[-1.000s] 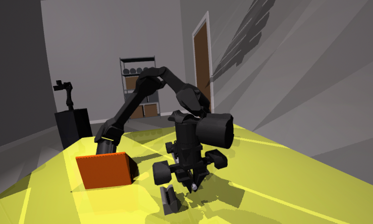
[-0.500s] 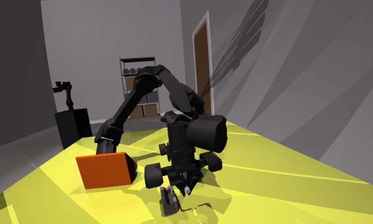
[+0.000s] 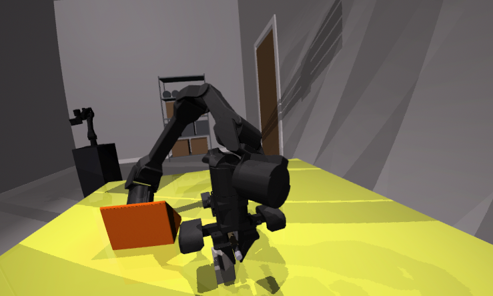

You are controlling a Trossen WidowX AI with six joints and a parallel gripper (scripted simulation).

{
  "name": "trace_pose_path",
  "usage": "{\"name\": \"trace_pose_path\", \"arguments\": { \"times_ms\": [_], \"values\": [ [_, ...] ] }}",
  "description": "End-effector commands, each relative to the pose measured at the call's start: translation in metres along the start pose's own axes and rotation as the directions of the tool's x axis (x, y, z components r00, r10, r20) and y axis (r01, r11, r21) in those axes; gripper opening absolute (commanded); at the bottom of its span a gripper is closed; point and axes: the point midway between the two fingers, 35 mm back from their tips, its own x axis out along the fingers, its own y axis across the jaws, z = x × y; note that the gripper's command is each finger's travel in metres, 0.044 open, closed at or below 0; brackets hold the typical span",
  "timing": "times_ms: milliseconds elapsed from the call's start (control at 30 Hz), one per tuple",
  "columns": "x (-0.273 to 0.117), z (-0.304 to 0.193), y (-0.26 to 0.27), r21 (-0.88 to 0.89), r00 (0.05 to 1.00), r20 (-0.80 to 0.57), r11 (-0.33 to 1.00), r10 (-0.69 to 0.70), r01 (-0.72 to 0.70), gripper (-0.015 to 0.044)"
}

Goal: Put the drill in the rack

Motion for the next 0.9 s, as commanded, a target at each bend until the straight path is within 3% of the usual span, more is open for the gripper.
{"name": "trace_pose_path", "arguments": {
  "times_ms": [0,867],
  "values": [
    [0.001,-0.001,0.009,0.000,1.000,0.001,1.000,0.004,-0.004,0.0000],
    [0.020,-0.004,0.025,0.001,1.000,0.001,1.000,0.004,-0.004,0.0000]
  ]
}}
